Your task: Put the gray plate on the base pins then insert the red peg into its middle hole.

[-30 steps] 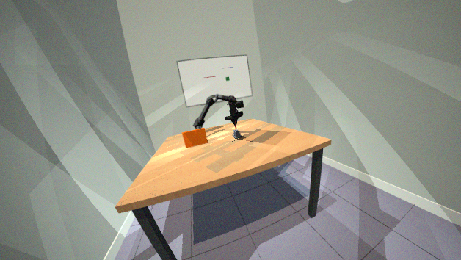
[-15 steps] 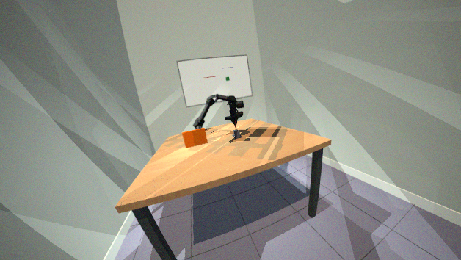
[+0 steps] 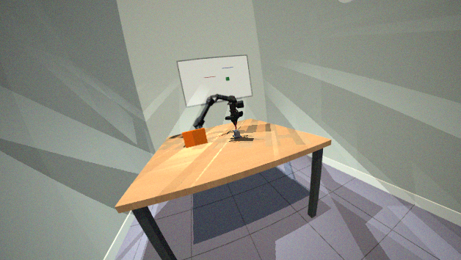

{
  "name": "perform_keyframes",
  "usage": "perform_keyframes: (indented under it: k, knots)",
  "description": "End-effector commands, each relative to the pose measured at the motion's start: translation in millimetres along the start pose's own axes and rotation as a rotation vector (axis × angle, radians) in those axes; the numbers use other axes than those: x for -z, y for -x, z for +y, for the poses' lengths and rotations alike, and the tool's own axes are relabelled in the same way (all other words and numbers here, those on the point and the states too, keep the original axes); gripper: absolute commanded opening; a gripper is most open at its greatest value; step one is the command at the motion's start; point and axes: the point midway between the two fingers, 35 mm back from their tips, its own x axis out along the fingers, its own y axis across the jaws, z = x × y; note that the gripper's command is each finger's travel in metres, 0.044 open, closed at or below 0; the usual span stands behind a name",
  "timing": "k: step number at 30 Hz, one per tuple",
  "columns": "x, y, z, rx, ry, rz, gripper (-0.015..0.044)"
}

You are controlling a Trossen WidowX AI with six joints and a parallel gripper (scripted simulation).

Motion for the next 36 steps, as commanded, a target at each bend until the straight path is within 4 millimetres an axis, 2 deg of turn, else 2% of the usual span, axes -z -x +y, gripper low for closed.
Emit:
perform_keyframes:
  k: [1, 23, 36]
  knots:
    - [-1, 1, 0, 0.005, 0.005, -0.003, 0.0000]
    - [0, 0, 0, 0.000, 0.001, -0.001, 0.0000]
    - [-1, -16, -3, 0.004, 0.004, -0.002, 0.0000]
